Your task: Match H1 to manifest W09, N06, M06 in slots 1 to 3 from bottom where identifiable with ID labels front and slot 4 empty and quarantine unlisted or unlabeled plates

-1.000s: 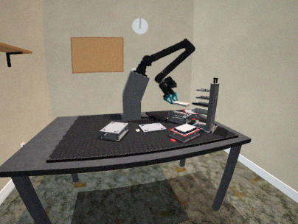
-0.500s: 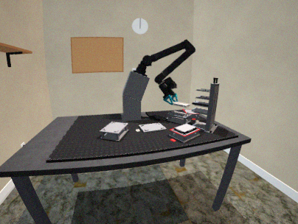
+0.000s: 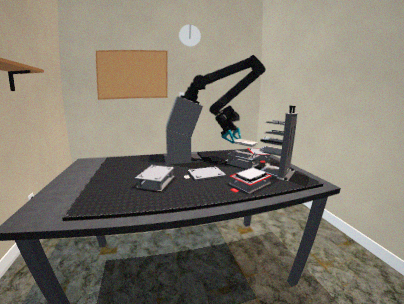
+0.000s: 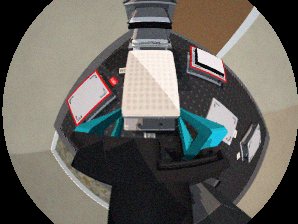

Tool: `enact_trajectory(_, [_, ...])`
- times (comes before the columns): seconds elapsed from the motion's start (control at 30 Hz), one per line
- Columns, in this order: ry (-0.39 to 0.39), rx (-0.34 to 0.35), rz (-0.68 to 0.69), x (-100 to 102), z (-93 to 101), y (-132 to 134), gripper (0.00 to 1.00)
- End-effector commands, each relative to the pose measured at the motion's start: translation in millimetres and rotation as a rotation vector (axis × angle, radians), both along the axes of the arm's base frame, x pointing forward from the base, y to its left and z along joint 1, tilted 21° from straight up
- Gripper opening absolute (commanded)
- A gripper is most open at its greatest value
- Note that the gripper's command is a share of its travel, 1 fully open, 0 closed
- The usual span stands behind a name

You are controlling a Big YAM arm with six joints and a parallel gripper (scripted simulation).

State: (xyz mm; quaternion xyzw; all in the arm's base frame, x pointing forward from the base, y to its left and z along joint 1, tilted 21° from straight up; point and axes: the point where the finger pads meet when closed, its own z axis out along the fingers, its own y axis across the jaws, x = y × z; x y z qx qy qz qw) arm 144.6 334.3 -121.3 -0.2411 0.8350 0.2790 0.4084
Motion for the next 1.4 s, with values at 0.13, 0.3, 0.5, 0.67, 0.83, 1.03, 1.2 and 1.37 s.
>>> enact_trajectory(0.13, [-0.001, 0.025, 0.000, -1.7, -0.5, 4.6, 0.86])
enact_trajectory(0.3, [-0.002, 0.030, -0.002, -0.6, -0.7, 6.2, 0.86])
enact_trajectory(0.5, [-0.001, 0.025, 0.000, -1.6, -4.8, 6.0, 0.86])
enact_trajectory(0.67, [-0.001, 0.026, 0.000, -1.6, -6.7, 7.2, 0.86])
enact_trajectory(0.83, [-0.003, 0.031, -0.002, -0.6, -7.1, 9.1, 0.86])
enact_trajectory(1.03, [-0.001, 0.025, 0.000, -1.8, -11.4, 8.4, 0.86])
enact_trajectory(1.2, [-0.001, 0.025, 0.000, -2.0, -13.6, 9.3, 0.86])
enact_trajectory(1.37, [-0.003, 0.032, -0.002, -0.9, -13.5, 11.6, 0.86])
